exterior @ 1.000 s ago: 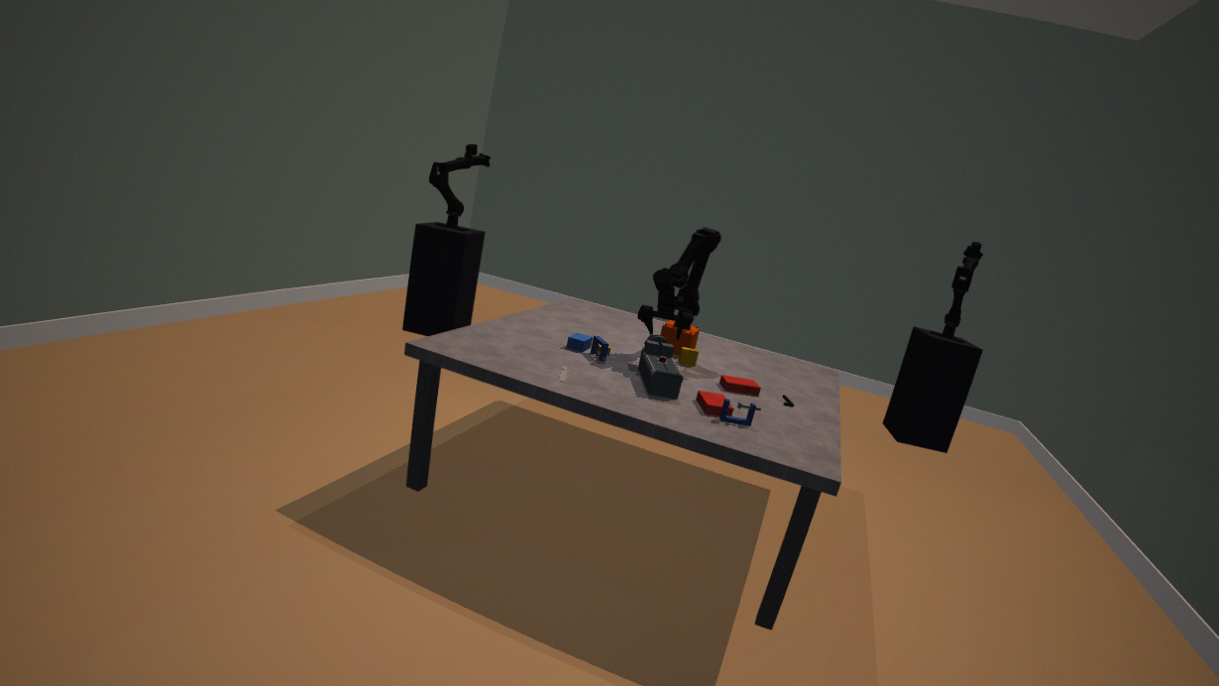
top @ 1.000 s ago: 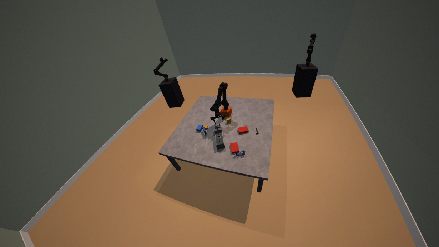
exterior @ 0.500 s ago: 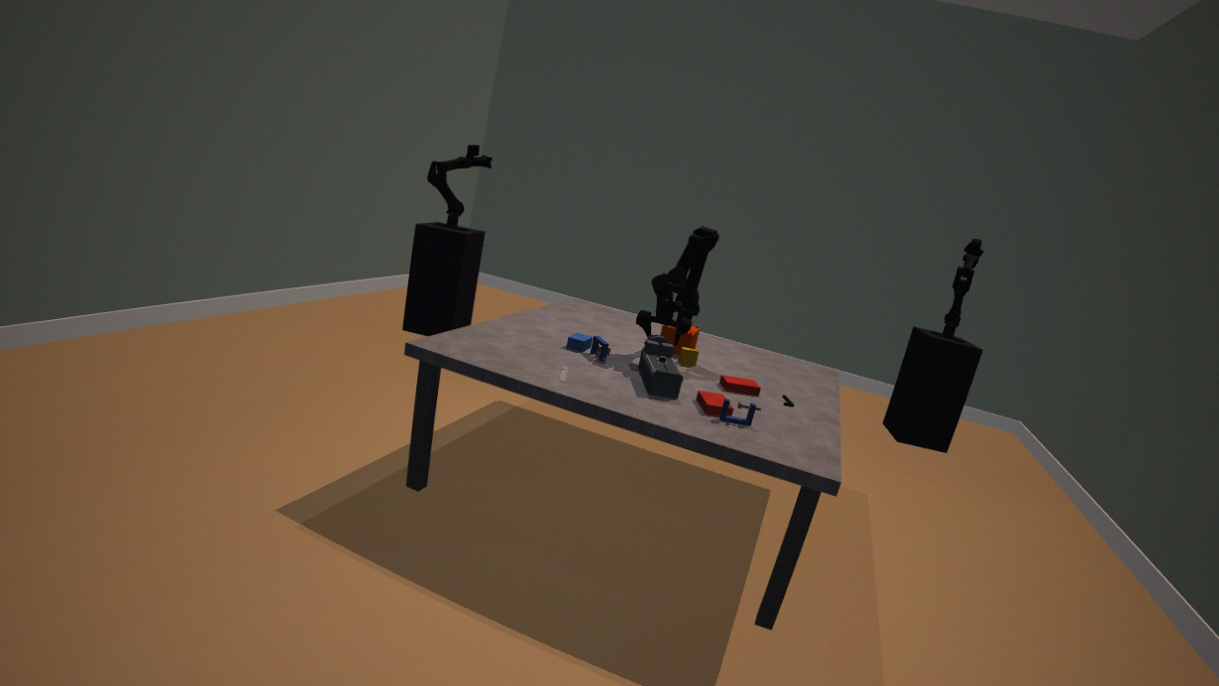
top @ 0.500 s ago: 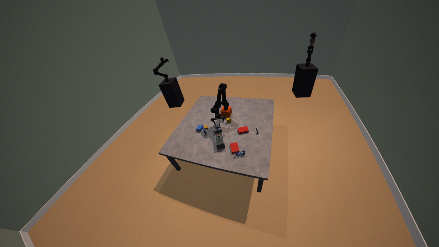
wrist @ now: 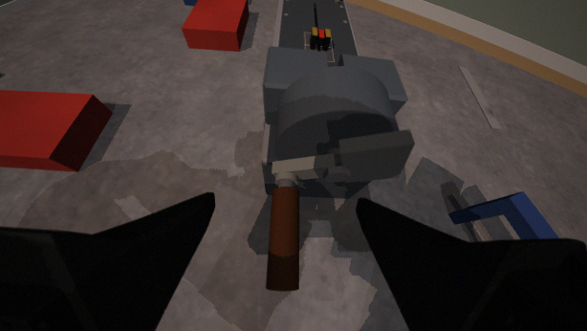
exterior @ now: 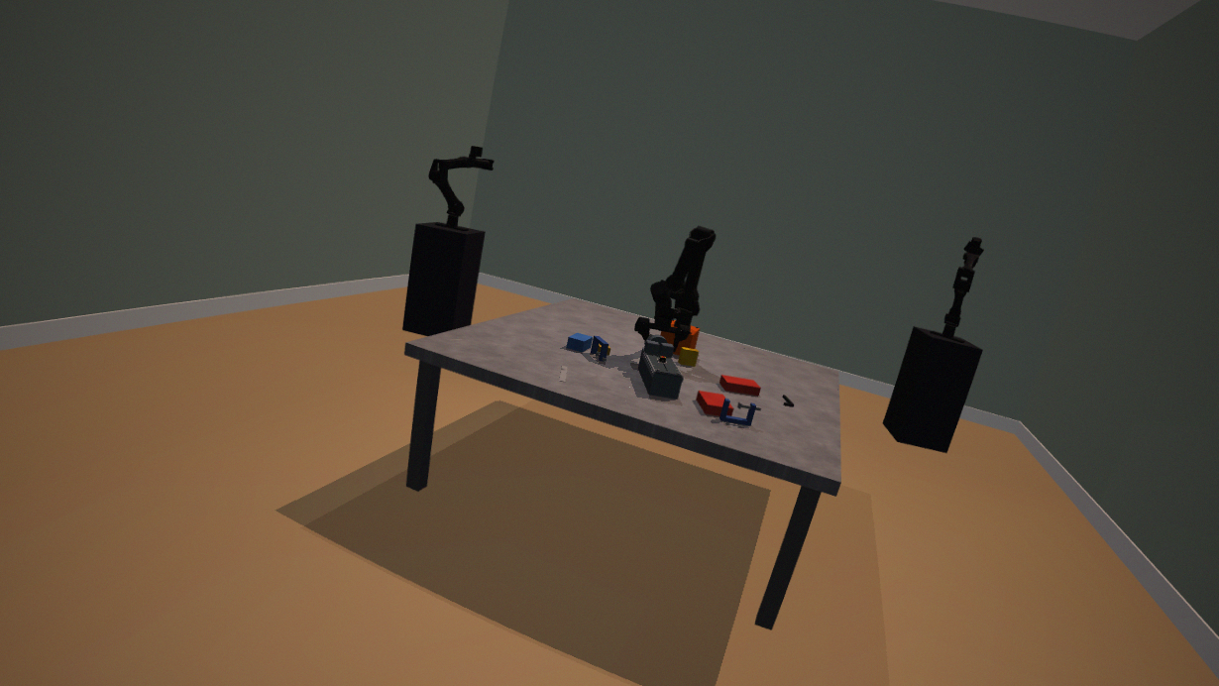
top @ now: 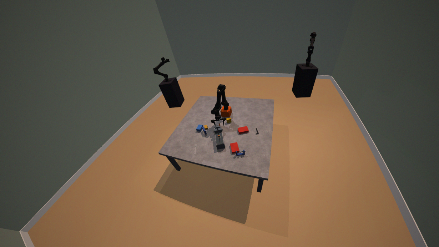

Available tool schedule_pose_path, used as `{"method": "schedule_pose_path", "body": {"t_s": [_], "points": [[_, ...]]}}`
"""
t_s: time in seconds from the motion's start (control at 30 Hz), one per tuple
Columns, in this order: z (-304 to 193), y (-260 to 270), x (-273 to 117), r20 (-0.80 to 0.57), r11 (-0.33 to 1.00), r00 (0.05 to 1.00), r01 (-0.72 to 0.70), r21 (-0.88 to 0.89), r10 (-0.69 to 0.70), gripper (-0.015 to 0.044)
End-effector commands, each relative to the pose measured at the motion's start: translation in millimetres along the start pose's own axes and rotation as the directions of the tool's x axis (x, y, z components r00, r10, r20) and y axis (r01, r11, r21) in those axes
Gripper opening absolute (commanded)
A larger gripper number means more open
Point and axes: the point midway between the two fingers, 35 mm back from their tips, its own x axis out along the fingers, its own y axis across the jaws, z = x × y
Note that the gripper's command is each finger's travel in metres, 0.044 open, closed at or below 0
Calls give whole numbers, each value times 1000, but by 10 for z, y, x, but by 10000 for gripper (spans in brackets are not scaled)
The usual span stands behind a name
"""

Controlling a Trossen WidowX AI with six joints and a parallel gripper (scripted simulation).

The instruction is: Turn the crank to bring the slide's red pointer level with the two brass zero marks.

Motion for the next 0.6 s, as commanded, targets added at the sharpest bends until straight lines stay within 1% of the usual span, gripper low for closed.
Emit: {"method": "schedule_pose_path", "body": {"t_s": [0.0,0.27,0.57], "points": [[-54,6,34,-3,1000,1000,1,8,-1,440],[-138,19,97,-4,1000,1000,0,11,0,440],[-138,19,97,-4,1000,1000,0,11,0,204]]}}
